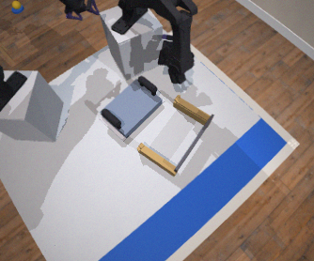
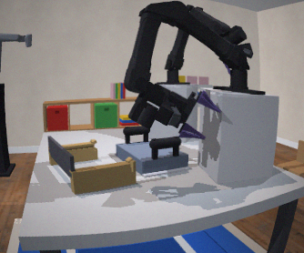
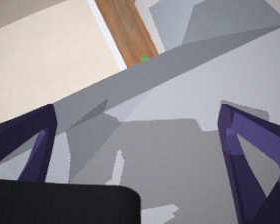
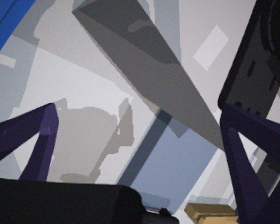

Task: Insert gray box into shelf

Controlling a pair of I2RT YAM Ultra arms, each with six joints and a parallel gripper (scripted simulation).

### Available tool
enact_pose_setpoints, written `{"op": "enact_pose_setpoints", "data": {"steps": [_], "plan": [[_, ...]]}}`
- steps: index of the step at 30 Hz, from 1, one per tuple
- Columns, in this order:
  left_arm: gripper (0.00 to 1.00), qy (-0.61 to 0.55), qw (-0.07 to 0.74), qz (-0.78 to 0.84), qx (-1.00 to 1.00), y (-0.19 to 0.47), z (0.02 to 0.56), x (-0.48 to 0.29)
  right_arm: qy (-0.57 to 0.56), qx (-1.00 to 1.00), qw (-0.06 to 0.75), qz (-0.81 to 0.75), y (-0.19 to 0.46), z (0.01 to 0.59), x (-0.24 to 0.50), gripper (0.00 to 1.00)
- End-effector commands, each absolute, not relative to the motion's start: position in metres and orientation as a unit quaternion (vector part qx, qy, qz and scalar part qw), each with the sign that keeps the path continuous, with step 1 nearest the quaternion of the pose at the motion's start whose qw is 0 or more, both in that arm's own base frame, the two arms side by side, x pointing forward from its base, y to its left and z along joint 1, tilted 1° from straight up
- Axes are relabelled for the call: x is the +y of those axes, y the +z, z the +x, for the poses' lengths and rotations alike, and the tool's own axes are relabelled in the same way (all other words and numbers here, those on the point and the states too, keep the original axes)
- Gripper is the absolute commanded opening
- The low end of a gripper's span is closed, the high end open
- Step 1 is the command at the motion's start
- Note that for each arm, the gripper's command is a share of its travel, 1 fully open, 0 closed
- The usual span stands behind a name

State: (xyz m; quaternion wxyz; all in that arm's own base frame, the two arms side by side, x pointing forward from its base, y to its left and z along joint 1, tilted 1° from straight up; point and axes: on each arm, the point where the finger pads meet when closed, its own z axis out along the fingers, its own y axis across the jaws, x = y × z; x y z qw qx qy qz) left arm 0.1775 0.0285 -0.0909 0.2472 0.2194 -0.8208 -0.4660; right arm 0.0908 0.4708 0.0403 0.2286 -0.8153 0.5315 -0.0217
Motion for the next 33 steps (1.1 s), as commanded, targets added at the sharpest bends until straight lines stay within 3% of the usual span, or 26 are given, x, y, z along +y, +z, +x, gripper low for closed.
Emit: {"op": "enact_pose_setpoints", "data": {"steps": [1, 18, 33], "plan": [[1.0, -0.436, 0.221, 0.219, -0.845, -0.096, 0.181, 0.018, -0.015, 0.588, 0.263, -0.765, 0.052, 0.112, 0.47, 1.0], [1.0, -0.372, 0.188, 0.195, -0.888, -0.109, 0.185, -0.005, -0.025, 0.706, 0.269, -0.654, 0.028, 0.154, 0.438, 1.0], [1.0, -0.234, 0.119, 0.127, -0.957, -0.131, 0.198, -0.056, -0.025, 0.866, 0.307, -0.393, -0.002, 0.218, 0.374, 1.0]]}}
